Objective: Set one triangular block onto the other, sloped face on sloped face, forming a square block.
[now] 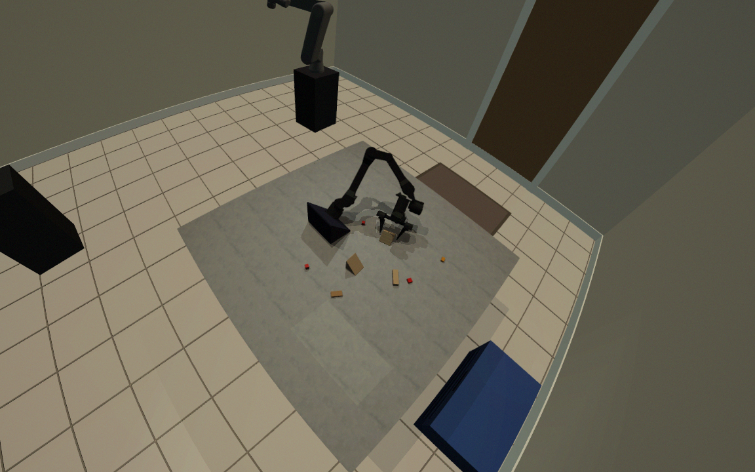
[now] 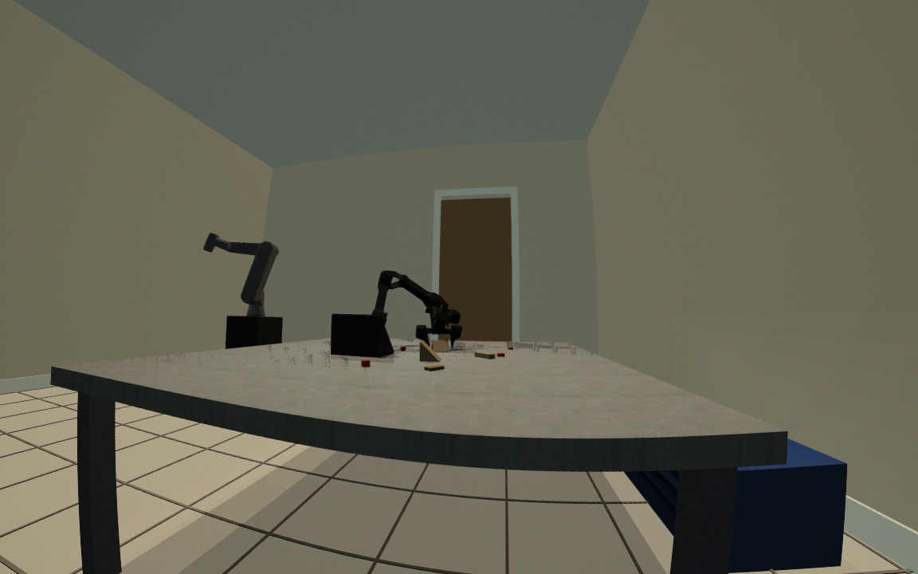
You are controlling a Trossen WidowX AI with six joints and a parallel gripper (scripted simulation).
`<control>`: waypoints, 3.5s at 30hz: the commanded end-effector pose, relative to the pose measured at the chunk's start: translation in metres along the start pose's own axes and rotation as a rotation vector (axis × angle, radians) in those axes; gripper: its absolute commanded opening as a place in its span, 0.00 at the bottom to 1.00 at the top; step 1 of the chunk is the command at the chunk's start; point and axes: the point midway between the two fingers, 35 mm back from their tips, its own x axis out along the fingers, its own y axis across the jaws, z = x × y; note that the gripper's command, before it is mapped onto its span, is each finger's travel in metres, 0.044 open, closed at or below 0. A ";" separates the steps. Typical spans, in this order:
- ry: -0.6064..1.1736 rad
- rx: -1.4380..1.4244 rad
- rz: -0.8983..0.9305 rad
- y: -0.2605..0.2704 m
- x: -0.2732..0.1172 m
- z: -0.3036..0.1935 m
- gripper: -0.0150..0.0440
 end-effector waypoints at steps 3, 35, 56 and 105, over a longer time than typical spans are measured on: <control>0.003 -0.004 -0.006 -0.002 0.002 0.000 1.00; -0.003 -0.001 -0.007 0.004 -0.025 0.030 0.25; 0.000 -0.016 -0.021 -0.002 -0.064 0.070 0.25; 0.641 -1.088 0.290 -0.009 -0.050 0.086 0.25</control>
